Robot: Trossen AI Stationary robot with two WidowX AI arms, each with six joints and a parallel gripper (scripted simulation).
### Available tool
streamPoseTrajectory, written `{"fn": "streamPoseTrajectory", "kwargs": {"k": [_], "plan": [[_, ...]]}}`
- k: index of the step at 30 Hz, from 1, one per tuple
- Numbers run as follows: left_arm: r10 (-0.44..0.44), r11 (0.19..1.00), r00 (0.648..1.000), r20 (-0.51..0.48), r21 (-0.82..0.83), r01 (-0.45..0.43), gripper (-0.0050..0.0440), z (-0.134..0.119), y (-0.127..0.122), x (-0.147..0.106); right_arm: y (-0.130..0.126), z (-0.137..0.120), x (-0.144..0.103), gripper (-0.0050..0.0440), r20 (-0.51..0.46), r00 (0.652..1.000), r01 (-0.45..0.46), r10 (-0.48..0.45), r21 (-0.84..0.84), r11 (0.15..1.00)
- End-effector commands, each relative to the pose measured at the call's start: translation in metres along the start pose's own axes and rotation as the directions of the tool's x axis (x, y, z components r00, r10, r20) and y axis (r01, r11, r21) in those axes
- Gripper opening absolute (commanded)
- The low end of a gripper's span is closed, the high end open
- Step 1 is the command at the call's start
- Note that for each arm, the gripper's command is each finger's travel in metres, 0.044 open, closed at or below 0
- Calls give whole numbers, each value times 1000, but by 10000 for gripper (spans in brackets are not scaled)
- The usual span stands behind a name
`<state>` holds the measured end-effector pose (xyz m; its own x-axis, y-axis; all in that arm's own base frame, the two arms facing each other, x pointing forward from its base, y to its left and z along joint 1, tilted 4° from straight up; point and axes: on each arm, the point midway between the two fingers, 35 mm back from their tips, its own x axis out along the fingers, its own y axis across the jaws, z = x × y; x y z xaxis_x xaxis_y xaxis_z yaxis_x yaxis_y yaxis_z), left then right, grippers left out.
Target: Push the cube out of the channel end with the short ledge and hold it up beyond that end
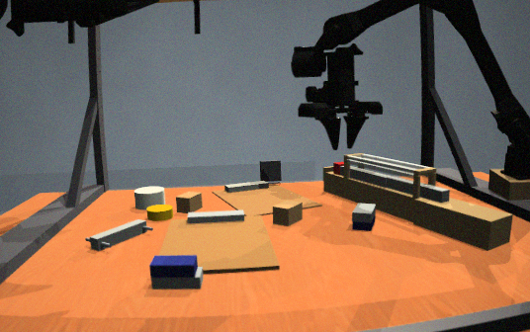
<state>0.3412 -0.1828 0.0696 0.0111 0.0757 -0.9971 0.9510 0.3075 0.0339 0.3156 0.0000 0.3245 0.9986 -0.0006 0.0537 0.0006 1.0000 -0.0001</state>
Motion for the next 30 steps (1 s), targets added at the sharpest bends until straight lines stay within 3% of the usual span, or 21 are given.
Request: {"fn": "streamPoseTrajectory", "kwargs": {"k": [1, 14, 30], "plan": [[18, 1000, 1000, 18, -5, -18, 170, 22, -5, -3, 0, 6, -1, 400, 17, 1000, 2, -2, 6, 1000], [17, 1000, 1000, 18, -5, -17, 170, 23, -7, -3, 0, 6, -1, 400, 17, 1000, 2, -2, 6, 1000], [16, 1000, 1000, 18, -3, -16, 170, 22, -8, 26, 0, 6, -1, 400, 17, 1000, 2, -2, 6, 1000]]}}
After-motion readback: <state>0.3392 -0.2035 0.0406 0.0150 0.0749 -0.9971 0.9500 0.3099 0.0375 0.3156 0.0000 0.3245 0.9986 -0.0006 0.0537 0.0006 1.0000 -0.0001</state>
